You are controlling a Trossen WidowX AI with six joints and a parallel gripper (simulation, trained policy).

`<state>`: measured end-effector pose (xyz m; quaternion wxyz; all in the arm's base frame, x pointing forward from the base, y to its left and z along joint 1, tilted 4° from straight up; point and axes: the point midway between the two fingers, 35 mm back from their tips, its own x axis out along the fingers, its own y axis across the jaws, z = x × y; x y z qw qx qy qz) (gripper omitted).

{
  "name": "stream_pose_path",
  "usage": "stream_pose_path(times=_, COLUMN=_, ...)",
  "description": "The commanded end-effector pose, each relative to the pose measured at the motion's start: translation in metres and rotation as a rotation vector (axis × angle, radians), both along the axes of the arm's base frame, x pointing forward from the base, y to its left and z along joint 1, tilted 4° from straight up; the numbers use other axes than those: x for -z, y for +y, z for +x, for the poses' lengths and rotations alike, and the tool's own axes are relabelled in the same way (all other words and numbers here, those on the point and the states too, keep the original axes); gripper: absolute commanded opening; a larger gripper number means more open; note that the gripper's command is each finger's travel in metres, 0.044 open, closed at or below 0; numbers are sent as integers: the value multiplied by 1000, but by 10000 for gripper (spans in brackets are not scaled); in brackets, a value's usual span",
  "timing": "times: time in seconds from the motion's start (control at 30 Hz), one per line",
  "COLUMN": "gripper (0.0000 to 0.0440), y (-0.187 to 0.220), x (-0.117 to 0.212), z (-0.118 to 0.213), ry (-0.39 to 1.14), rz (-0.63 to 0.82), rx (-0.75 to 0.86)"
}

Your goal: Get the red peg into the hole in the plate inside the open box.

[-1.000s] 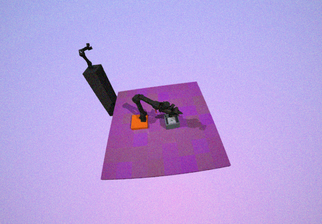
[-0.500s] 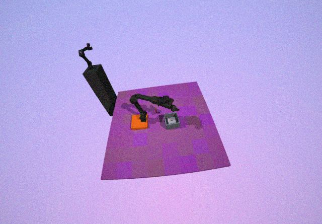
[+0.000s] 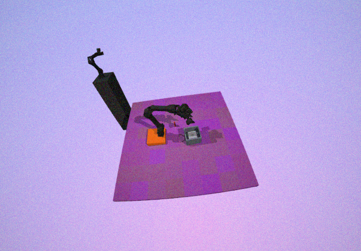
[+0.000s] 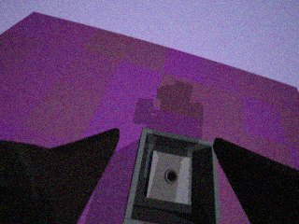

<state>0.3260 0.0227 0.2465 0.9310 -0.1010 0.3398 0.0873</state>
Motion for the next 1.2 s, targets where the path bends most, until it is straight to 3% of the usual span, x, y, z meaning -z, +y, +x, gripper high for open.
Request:
stream_pose_path(times=0.0, gripper=430, y=11, x=9, z=-15, ry=67, rz=79, rx=58)
stream_pose_path(times=0.57, gripper=440, y=52, x=56, z=-88, ry=426, rz=356, rx=413)
stream_pose_path(times=1.17, gripper=440, y=81, x=117, z=-163, ry=718, rz=431, rx=888)
